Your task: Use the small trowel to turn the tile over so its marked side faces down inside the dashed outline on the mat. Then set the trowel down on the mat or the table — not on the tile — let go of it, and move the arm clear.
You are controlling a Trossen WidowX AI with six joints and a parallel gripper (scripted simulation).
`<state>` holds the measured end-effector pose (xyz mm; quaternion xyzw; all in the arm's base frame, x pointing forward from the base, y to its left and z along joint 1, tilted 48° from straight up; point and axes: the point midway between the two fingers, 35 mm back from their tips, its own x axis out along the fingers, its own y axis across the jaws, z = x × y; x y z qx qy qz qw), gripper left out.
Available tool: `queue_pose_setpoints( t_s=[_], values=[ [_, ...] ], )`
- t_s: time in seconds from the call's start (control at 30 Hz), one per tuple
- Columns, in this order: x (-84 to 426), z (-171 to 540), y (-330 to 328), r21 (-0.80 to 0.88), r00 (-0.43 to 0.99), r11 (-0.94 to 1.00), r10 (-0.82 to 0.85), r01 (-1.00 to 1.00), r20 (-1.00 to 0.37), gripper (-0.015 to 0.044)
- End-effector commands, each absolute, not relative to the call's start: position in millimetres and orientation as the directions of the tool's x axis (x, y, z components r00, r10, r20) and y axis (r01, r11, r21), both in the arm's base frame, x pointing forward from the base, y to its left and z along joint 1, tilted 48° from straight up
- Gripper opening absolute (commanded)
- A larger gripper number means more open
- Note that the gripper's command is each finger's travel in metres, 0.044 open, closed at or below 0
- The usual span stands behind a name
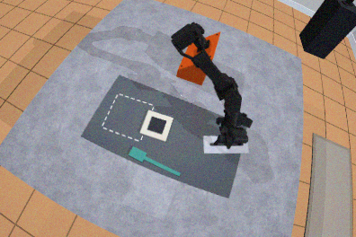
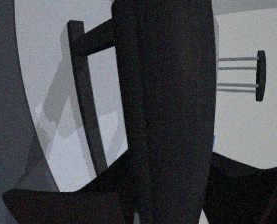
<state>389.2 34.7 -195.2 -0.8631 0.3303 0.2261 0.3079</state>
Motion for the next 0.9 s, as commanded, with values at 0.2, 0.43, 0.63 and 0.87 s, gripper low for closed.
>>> queue_pose_setpoints(
  t_s=[0.2,0.43,0.63,0.87],
  values=[
    [390,-195,35,-0.383,0.681,-0.594,-0.428,-0.708,-0.594,0.0056],
    [390,-195,35,-0.383,0.681,-0.594,-0.428,-0.708,-0.594,0.0009],
    [393,-182,51,-0.383,0.679,-0.592,-0.428,-0.709,-0.596,0.0000],
    [396,-155,79,-0.385,0.680,-0.591,-0.429,-0.709,-0.595,0.0000]
  ],
)
